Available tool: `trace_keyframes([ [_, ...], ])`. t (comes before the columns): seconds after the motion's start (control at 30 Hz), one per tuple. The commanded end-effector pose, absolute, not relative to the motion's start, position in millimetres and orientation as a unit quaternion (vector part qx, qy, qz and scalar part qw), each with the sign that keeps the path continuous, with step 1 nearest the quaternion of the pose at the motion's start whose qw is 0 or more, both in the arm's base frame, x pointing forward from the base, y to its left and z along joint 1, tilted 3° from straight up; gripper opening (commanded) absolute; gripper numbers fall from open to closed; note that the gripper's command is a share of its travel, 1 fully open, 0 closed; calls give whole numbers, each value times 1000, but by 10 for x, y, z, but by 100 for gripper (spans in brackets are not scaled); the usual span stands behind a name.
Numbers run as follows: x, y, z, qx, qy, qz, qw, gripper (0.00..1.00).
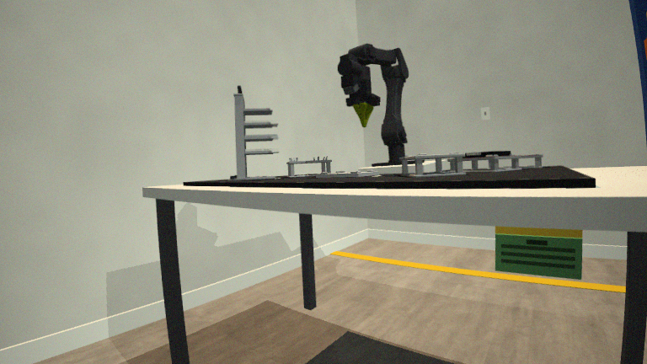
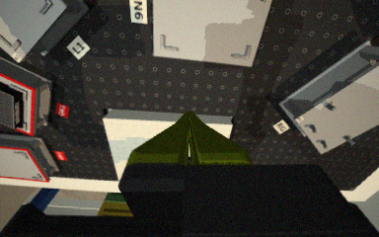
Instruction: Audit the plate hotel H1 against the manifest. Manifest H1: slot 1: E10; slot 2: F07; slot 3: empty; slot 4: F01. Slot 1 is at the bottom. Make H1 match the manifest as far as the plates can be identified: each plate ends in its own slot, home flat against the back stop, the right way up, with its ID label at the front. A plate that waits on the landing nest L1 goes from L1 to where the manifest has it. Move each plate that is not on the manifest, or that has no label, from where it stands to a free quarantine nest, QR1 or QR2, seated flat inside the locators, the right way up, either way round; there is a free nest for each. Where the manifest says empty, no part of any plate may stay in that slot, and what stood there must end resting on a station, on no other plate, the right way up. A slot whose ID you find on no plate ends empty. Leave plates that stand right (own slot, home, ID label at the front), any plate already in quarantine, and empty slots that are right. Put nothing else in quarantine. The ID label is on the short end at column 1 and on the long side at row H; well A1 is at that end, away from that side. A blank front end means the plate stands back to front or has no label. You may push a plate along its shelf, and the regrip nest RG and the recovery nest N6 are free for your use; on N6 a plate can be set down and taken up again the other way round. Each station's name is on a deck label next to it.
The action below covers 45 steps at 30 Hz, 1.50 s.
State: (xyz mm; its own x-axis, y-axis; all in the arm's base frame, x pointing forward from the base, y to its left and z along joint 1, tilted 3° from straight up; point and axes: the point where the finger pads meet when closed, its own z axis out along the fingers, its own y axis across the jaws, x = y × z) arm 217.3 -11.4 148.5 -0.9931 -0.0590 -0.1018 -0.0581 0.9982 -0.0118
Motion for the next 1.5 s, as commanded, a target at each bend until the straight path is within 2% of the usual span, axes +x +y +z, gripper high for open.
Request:
trace_keyframes([
  [0.0,2237,-108,1560,5,1000,-10,29,0],
  [0.93,2805,-5,2084,5,1000,-10,29,0],
  [1.1,2977,7,2218,5,998,-9,56,0],
  [1.13,2854,7,2211,5,1000,-10,25,0],
  [1.47,2890,16,2311,5,1000,-10,25,0],
])
